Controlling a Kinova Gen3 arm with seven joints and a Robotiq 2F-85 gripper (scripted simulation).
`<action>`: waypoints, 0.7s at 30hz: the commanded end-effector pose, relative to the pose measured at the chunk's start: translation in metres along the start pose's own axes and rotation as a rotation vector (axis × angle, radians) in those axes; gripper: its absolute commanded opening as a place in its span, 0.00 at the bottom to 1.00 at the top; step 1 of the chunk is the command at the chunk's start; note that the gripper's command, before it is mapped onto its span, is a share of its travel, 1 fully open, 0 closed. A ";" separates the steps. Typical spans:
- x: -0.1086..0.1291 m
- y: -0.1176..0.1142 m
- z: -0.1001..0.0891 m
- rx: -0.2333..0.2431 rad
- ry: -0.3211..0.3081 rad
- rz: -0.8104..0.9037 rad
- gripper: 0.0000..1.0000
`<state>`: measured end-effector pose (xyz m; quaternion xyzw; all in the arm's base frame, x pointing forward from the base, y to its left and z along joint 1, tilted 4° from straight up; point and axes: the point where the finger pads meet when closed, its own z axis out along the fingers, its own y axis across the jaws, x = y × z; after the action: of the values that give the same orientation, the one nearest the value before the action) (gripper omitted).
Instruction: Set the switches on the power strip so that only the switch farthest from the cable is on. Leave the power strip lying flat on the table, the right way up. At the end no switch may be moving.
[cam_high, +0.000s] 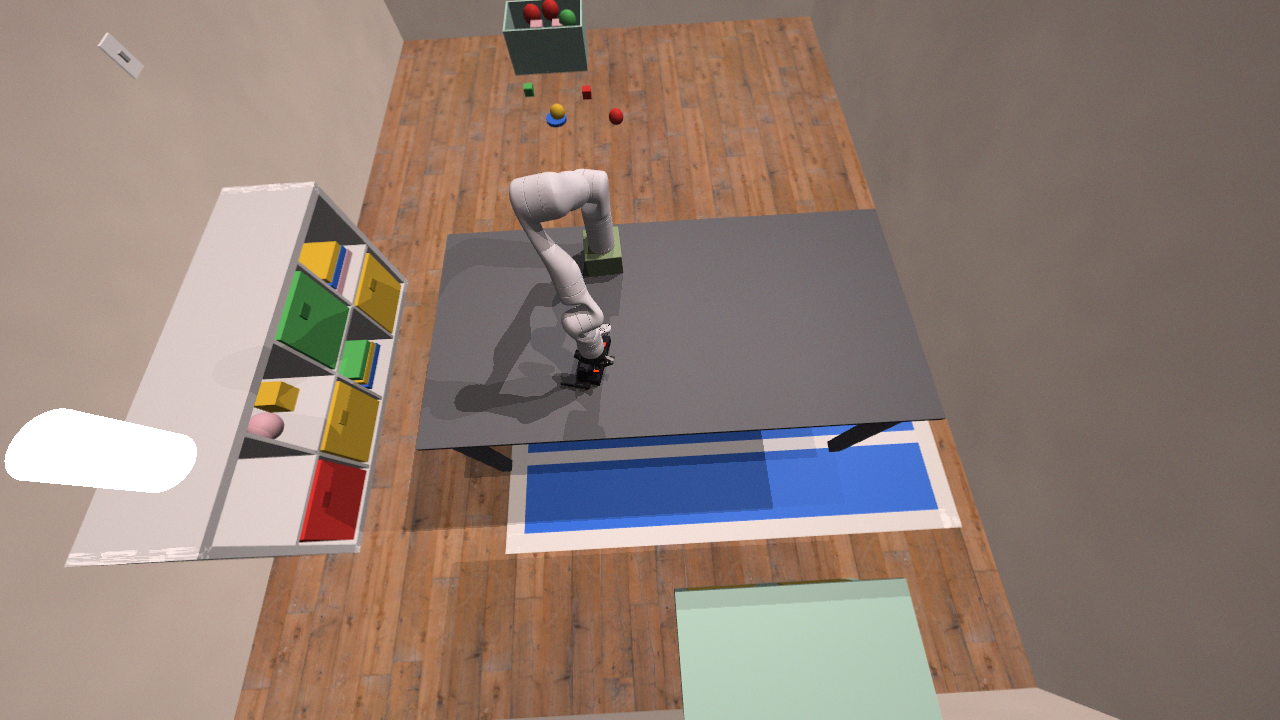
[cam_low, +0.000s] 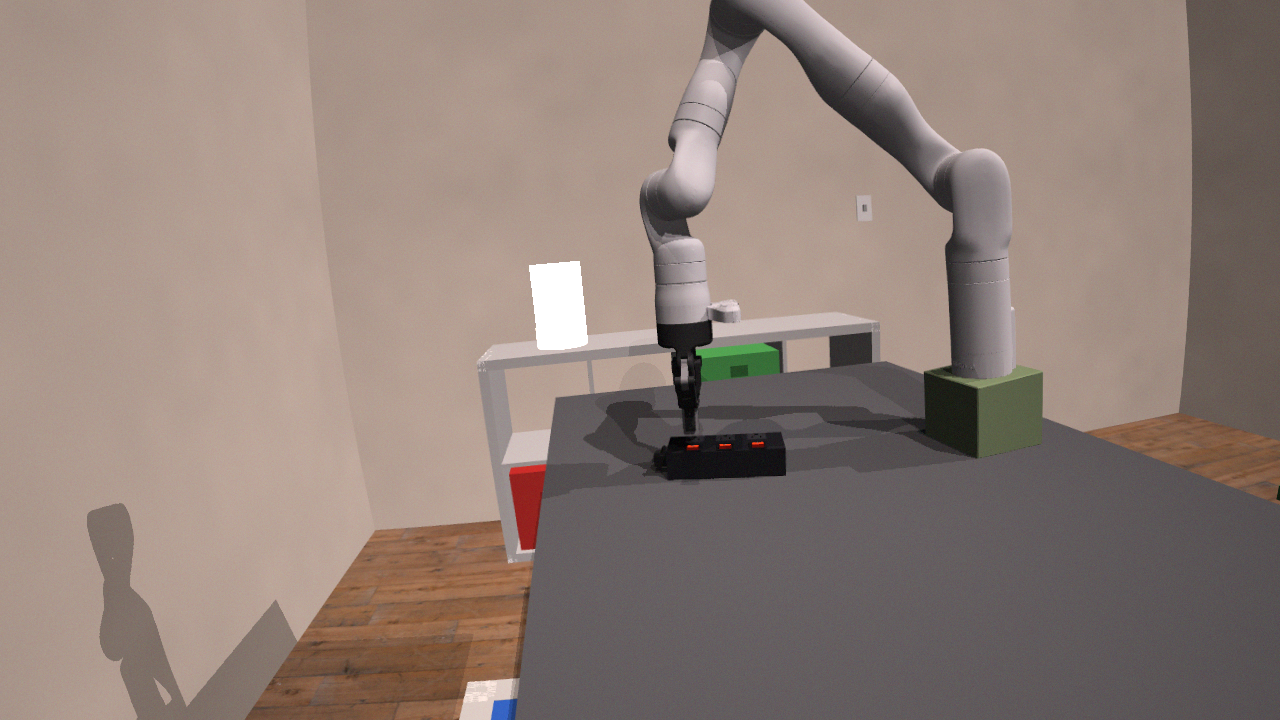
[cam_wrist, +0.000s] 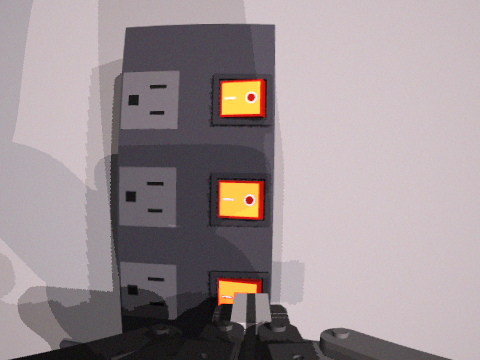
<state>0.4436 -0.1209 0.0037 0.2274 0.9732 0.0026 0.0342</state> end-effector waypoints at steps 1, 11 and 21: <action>0.001 0.001 0.004 0.000 0.003 -0.002 0.00; 0.001 0.001 0.012 0.000 0.003 -0.002 0.00; 0.000 0.001 0.013 0.000 0.003 -0.002 0.00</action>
<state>0.4442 -0.1199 -0.0100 0.2268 0.9734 0.0028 0.0323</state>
